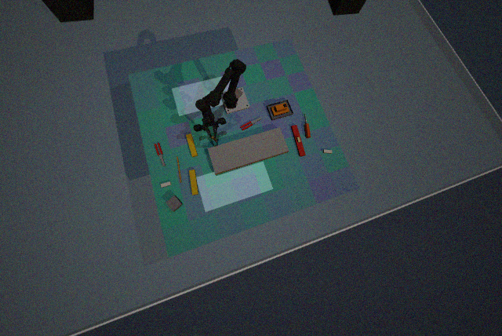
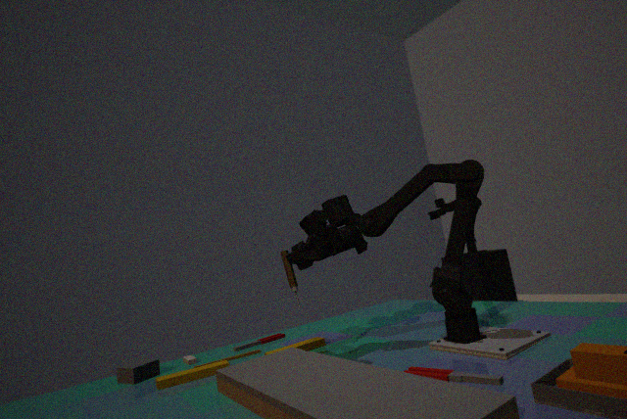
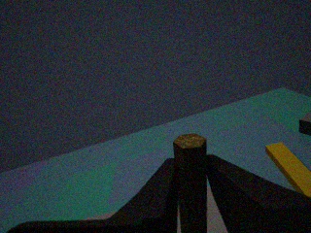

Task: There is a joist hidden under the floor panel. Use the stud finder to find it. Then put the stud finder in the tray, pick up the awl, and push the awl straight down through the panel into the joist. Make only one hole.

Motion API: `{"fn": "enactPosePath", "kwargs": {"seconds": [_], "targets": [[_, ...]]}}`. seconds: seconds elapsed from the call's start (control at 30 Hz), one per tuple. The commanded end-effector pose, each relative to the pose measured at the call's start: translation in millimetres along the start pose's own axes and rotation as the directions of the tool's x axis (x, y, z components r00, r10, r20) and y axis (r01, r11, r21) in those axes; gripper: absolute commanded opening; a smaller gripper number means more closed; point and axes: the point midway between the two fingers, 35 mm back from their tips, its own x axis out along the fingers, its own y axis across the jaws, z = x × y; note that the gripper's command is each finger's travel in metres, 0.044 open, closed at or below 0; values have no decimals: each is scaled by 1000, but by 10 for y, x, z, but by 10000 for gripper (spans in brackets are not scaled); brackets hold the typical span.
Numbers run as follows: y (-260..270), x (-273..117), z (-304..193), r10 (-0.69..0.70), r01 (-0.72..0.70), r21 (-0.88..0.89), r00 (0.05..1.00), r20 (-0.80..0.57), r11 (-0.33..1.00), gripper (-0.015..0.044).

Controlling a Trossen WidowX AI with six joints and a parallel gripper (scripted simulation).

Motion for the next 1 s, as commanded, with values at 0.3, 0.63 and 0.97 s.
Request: {"fn": "enactPosePath", "kwargs": {"seconds": [0.3,0.63,0.97], "targets": [[336,469,-200,31,-28,-114,999,23,993,0],[660,712,-321,59,-47,-182,997,59,982,0],[661,722,-345,59,-47,-183,996,60,982,0]]}}
